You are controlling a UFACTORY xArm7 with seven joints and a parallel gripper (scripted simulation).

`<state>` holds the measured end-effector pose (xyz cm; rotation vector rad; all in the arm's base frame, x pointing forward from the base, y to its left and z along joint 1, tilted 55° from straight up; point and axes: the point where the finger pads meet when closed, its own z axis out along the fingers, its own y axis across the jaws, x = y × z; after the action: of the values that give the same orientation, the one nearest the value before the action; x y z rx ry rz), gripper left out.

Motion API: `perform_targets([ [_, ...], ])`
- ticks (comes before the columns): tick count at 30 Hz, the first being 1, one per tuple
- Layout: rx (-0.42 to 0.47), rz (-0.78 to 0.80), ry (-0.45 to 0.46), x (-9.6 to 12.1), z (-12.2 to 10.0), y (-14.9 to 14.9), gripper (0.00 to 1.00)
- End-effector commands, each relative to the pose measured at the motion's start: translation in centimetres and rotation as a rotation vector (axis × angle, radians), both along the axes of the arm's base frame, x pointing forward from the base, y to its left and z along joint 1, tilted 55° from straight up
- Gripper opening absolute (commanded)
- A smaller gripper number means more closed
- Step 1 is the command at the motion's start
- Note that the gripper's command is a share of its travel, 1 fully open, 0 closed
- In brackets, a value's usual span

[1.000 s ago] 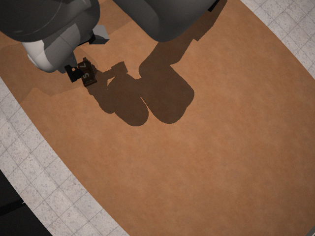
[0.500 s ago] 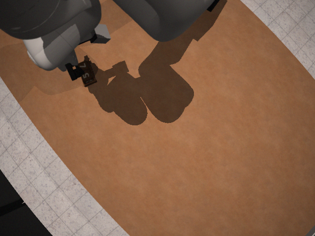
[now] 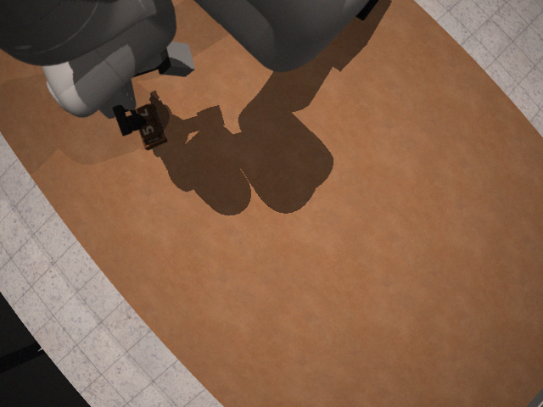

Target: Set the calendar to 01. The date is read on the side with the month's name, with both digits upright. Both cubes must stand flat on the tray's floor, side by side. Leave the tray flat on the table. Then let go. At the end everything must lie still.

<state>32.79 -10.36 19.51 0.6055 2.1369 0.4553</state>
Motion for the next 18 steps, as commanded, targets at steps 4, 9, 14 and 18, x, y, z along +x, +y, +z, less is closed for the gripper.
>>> perform_targets([
  [4, 0.228, -0.153, 0.024, -0.9, -2.6, -0.3, 1.0],
  [9, 0.327, -0.226, 0.037, -1.4, -3.7, -0.3, 1.0],
  [14, 0.468, -0.337, 0.056, -2.1, -5.3, -0.3, 1.0],
  [18, 0.483, -0.35, 0.058, -2.2, -5.4, -0.3, 1.0],
])
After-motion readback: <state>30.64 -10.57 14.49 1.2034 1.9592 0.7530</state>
